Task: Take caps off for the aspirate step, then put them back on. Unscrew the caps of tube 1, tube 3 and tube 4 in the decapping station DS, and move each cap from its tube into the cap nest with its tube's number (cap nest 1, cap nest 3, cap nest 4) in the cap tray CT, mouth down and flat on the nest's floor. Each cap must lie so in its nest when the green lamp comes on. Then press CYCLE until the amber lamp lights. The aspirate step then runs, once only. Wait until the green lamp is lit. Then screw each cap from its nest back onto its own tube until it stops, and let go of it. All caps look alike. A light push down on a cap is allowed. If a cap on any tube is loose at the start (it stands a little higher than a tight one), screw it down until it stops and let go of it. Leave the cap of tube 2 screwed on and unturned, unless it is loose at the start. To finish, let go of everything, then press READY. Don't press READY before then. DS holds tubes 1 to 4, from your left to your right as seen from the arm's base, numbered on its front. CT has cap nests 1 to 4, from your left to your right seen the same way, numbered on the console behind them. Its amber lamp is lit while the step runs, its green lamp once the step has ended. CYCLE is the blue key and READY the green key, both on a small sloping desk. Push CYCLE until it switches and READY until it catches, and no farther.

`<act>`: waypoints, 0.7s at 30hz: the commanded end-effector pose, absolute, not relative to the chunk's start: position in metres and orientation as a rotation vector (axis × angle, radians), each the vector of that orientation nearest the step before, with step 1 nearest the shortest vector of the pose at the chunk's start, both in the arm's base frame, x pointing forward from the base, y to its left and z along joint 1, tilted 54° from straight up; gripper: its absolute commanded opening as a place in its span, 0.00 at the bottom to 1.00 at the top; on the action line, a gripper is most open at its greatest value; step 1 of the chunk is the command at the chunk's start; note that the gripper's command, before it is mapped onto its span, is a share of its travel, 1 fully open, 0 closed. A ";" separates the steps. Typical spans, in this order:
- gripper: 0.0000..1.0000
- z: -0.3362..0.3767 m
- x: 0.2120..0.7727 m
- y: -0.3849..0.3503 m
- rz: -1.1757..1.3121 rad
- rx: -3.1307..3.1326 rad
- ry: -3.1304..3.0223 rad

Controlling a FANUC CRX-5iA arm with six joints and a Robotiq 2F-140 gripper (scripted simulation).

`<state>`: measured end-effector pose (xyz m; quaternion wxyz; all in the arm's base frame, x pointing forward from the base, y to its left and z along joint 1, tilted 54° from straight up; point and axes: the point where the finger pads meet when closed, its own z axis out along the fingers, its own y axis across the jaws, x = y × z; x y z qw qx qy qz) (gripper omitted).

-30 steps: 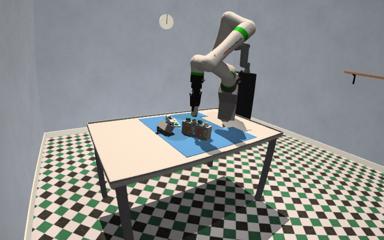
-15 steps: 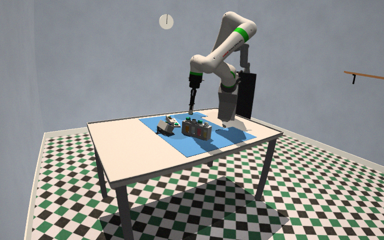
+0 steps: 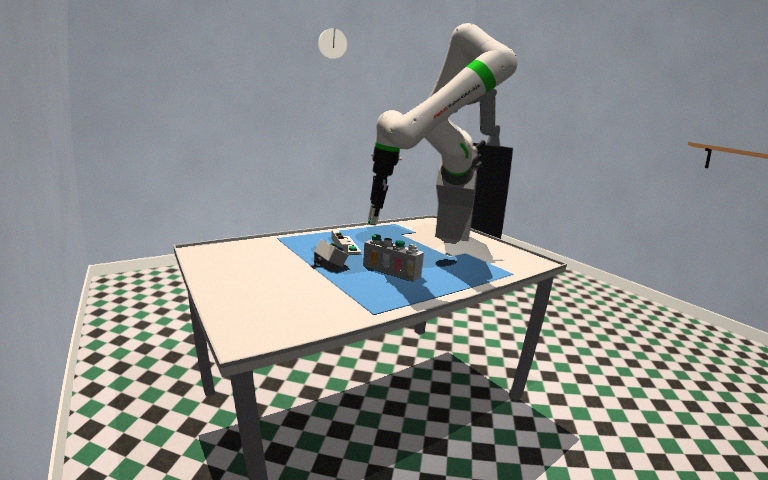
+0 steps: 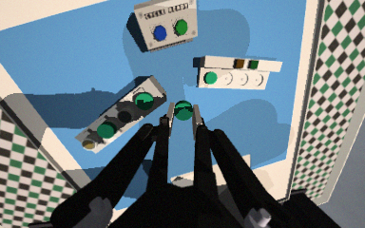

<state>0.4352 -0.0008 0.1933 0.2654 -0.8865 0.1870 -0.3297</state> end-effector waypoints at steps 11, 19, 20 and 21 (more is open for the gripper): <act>0.00 0.155 0.447 -0.060 -0.809 -2.298 0.354; 0.00 0.136 0.452 -0.088 -0.809 -2.298 0.354; 0.00 0.132 0.454 -0.095 -0.809 -2.298 0.354; 0.00 0.127 0.455 -0.101 -0.809 -2.298 0.354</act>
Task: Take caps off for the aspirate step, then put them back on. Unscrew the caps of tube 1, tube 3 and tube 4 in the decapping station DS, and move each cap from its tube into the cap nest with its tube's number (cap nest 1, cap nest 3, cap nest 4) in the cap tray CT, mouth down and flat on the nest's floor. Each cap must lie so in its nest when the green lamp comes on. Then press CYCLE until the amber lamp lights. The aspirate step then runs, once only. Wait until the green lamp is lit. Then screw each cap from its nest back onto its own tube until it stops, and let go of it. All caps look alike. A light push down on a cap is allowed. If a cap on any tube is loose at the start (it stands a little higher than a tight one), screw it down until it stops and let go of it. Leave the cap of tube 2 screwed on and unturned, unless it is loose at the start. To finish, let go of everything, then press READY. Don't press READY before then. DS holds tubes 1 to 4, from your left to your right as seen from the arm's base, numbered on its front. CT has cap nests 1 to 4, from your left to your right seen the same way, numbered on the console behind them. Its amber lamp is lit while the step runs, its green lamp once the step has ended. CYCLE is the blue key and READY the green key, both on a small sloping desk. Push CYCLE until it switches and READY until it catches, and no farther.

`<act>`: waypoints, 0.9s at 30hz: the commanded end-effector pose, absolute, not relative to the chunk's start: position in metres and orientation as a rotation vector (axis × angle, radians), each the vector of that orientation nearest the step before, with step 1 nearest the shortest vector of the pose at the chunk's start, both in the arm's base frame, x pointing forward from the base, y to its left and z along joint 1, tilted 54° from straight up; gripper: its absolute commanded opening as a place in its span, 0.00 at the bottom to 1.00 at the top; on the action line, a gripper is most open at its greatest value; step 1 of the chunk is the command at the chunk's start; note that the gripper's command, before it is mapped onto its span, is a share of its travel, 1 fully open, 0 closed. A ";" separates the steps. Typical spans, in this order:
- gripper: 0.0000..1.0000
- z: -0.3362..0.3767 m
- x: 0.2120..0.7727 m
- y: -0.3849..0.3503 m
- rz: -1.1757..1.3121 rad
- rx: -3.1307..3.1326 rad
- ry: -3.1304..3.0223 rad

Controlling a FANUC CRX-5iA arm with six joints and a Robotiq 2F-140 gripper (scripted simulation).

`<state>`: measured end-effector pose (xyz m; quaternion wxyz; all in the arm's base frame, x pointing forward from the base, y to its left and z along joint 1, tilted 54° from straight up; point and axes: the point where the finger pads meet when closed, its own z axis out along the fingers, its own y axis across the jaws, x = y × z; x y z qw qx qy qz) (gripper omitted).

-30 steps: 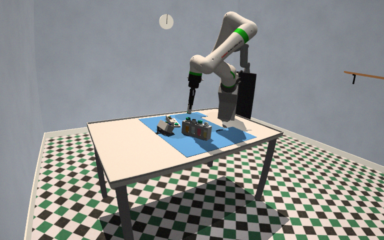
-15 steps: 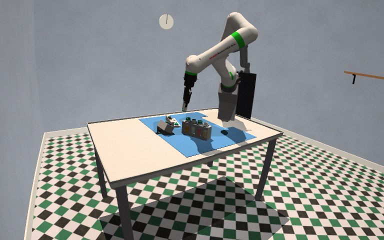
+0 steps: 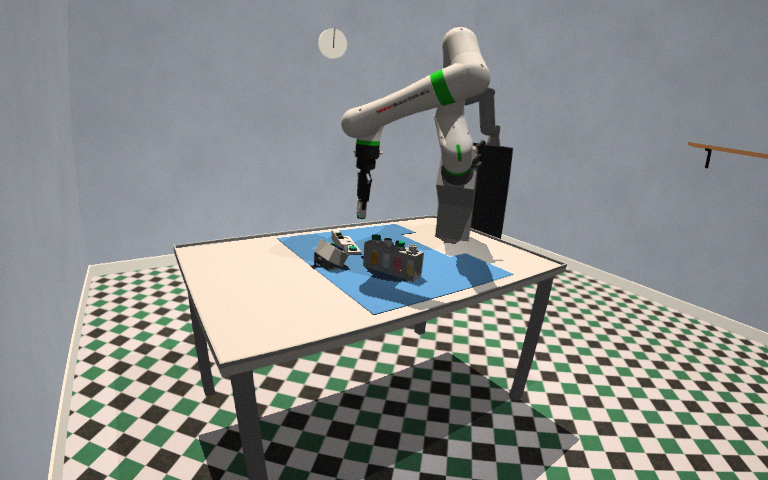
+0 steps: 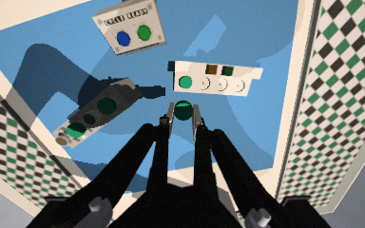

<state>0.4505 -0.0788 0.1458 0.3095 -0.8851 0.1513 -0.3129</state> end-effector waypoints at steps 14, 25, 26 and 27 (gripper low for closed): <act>0.00 0.091 0.465 -0.156 -0.809 -2.298 0.354; 0.00 0.078 0.468 -0.176 -0.809 -2.298 0.354; 0.00 0.078 0.468 -0.176 -0.809 -2.298 0.354; 0.00 0.078 0.468 -0.176 -0.809 -2.298 0.354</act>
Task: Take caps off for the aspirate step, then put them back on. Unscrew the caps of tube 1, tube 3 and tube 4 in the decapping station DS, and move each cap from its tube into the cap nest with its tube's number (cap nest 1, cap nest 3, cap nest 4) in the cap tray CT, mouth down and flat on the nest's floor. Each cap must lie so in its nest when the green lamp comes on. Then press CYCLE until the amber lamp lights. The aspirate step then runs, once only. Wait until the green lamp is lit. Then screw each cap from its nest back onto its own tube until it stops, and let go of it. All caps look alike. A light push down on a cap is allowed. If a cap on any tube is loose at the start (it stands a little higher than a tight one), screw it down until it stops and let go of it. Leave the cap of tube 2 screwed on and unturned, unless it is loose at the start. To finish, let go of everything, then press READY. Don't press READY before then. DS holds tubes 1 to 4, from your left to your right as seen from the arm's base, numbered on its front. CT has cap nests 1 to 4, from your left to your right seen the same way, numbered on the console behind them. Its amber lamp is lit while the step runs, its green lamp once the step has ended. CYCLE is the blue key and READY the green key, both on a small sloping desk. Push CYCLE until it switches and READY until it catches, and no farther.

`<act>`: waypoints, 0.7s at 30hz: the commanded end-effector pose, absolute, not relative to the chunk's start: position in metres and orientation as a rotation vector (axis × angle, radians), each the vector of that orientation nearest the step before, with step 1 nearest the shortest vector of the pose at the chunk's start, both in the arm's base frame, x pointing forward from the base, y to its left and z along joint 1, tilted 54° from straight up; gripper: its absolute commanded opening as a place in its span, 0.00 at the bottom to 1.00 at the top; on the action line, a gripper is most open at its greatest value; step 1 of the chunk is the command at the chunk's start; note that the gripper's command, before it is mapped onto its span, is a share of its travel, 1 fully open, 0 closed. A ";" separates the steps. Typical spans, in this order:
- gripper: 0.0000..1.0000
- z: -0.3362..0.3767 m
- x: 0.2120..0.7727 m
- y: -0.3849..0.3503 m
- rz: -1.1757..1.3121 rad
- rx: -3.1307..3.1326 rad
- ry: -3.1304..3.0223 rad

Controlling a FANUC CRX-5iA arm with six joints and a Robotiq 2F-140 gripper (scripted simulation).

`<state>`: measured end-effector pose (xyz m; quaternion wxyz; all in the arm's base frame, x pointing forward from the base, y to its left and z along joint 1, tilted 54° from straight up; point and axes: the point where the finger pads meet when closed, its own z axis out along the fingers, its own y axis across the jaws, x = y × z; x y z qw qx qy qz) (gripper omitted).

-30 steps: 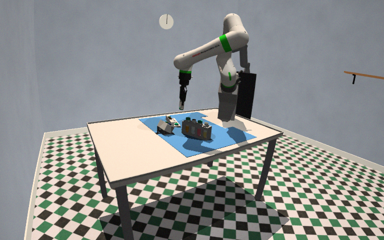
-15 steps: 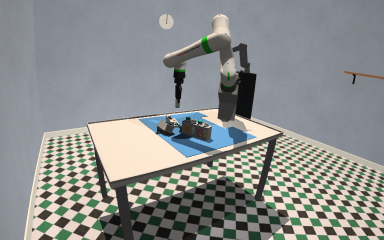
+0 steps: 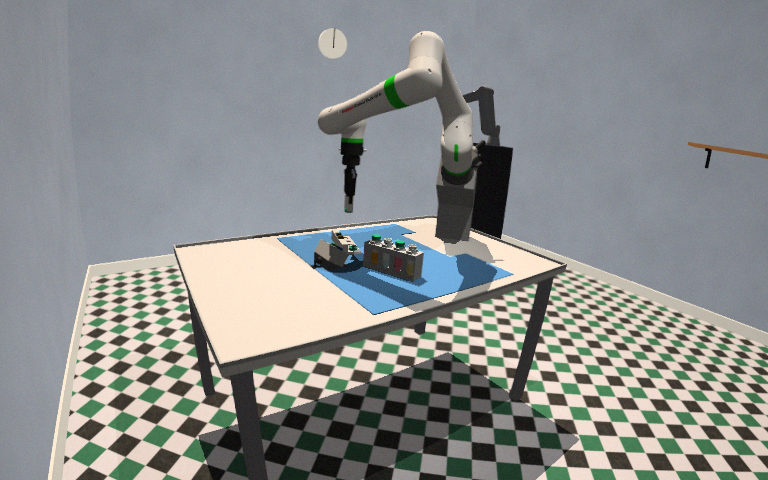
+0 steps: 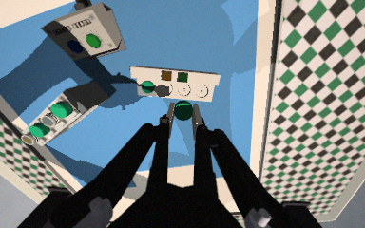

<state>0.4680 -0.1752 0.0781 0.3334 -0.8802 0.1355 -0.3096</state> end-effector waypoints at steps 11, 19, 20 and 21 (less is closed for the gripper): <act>0.00 0.049 0.500 -0.151 -0.809 -2.298 0.354; 0.00 0.031 0.519 -0.136 -0.809 -2.298 0.354; 0.00 0.028 0.522 -0.133 -0.809 -2.298 0.354; 0.00 0.025 0.525 -0.131 -0.809 -2.298 0.354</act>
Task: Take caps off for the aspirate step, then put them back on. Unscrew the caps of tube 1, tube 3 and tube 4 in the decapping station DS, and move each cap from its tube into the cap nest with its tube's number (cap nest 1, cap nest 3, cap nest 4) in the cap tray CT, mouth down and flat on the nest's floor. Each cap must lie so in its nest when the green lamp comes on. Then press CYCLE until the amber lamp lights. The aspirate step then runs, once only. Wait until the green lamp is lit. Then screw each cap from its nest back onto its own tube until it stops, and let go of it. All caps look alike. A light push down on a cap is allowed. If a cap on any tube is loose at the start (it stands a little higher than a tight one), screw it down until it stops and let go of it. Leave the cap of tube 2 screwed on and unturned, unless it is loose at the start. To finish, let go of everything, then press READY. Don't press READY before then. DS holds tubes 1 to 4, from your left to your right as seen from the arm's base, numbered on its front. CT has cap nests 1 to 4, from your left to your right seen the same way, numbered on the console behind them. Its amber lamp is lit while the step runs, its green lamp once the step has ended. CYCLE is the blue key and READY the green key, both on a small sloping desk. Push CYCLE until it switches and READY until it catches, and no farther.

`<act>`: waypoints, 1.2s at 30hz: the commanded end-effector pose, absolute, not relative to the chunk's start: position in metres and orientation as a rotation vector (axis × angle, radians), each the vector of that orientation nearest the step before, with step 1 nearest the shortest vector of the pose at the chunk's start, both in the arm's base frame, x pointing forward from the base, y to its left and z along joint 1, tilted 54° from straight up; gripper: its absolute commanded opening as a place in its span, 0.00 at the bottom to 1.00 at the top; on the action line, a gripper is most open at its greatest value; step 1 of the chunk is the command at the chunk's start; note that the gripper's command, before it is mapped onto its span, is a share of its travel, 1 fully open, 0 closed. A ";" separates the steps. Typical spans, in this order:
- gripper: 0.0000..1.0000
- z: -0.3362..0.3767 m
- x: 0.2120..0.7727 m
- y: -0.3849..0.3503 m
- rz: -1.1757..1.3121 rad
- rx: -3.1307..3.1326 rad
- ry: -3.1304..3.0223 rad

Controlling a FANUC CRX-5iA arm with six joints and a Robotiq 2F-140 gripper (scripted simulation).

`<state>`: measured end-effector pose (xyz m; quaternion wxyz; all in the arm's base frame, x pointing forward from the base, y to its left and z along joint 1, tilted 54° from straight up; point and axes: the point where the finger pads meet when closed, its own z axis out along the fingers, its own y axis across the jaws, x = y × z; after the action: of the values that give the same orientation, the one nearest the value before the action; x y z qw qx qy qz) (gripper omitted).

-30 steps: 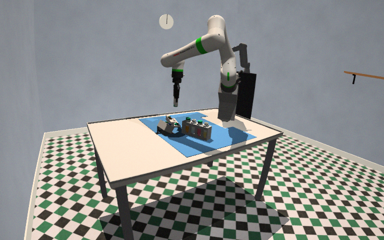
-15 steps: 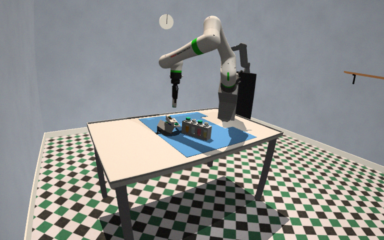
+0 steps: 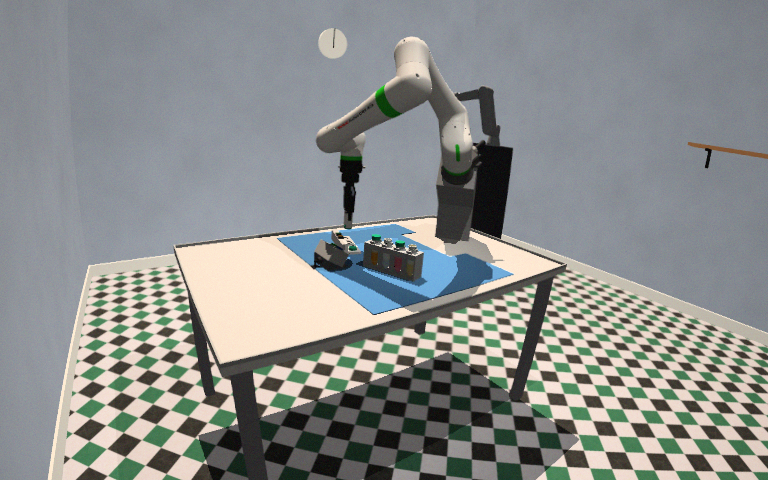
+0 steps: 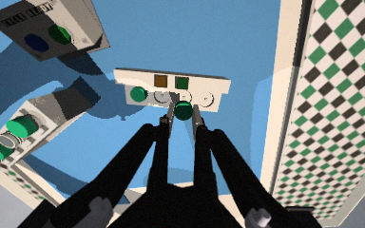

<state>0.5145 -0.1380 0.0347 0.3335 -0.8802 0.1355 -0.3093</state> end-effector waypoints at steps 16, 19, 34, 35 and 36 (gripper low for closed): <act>0.00 0.003 0.550 -0.112 -0.809 -2.298 0.354; 0.00 0.003 0.550 -0.112 -0.809 -2.298 0.354; 0.00 0.000 0.553 -0.109 -0.809 -2.298 0.354; 0.00 -0.001 0.554 -0.108 -0.809 -2.298 0.354; 0.00 -0.001 0.554 -0.108 -0.809 -2.298 0.354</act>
<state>0.5532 -0.1085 -0.0003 0.3335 -0.8801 0.1354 -0.3096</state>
